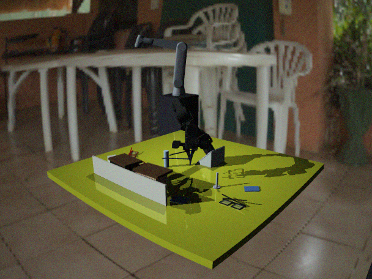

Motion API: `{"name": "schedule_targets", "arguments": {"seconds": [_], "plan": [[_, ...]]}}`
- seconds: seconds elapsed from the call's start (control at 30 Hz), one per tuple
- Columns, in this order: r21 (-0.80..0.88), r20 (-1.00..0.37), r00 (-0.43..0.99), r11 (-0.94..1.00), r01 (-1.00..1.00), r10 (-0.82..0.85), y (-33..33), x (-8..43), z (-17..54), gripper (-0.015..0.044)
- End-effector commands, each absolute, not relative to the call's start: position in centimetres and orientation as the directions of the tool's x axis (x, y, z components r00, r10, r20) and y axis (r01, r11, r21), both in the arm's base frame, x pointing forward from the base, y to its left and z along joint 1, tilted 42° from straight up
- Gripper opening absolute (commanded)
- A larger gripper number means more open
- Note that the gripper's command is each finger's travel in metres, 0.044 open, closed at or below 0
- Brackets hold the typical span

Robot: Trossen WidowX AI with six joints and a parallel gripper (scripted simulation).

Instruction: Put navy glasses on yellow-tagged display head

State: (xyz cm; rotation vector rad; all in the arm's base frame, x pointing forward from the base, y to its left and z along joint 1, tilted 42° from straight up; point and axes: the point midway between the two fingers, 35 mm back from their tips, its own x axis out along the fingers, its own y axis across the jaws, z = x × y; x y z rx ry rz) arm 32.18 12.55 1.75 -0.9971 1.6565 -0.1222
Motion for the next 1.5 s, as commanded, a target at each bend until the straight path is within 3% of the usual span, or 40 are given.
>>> {"name": "schedule_targets", "arguments": {"seconds": [0.0, 0.53, 1.03, 1.47], "plan": [[-0.502, -0.756, -0.006, 0.584, -0.638, -0.655, 13.9, 31.8, 0.8, 0.0000], [-0.096, -0.765, -0.006, 0.123, -0.988, -0.644, 21.2, 28.7, -4.7, 0.0000], [0.321, -0.761, -0.009, -0.364, -0.874, -0.649, 26.6, 23.8, -10.0, 0.0000], [0.337, -0.760, -0.008, -0.384, -0.860, -0.650, 25.6, 23.7, -11.7, 0.0000]]}}
